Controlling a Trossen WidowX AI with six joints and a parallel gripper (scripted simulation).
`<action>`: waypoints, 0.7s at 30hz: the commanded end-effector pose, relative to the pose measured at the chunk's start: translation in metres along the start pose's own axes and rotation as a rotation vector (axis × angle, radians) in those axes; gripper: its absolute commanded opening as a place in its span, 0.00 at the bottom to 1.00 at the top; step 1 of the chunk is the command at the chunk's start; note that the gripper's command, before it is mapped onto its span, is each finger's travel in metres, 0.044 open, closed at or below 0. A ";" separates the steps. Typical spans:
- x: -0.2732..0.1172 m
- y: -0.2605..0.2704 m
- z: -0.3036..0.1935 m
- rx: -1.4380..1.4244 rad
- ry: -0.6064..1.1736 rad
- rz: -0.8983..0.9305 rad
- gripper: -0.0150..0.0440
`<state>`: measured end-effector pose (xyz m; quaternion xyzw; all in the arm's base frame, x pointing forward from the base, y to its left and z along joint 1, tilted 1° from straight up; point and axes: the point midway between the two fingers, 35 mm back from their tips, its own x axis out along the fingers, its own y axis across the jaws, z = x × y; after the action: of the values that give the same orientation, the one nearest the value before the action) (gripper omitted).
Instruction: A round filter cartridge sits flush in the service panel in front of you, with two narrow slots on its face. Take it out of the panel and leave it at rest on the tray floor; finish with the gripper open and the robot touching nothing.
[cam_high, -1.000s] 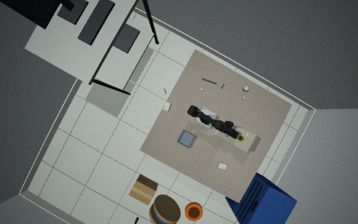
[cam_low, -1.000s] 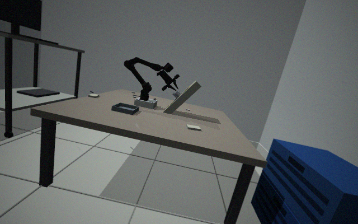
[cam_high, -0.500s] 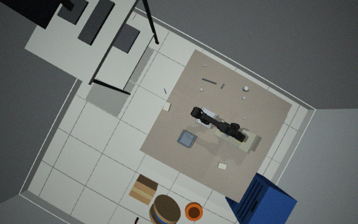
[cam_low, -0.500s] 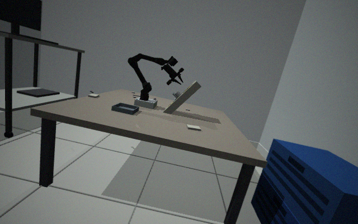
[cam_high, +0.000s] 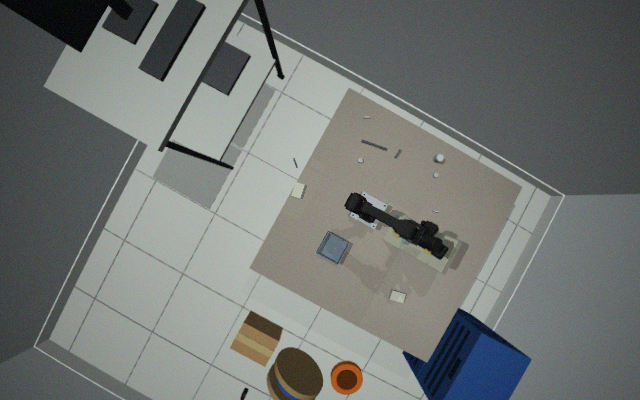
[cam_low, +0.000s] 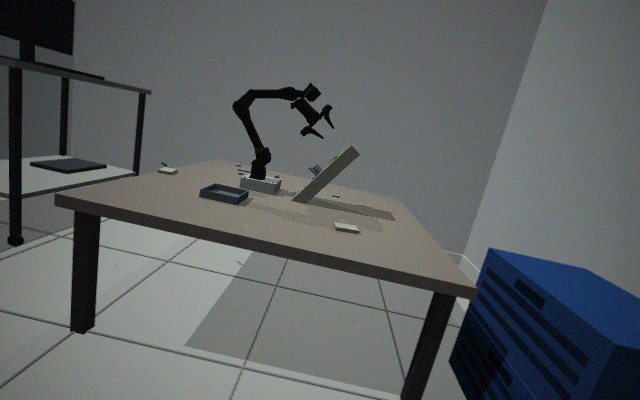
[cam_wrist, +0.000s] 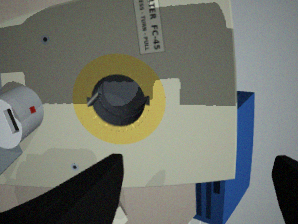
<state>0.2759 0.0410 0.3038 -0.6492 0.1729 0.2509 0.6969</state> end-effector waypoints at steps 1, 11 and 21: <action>0.012 0.021 -0.002 0.256 0.023 0.092 0.77; 0.036 0.097 -0.009 1.205 0.267 0.299 0.77; 0.039 0.116 -0.011 1.431 0.366 0.322 0.77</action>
<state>0.2537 0.0413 0.2133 -0.1777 0.4330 0.1445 0.8718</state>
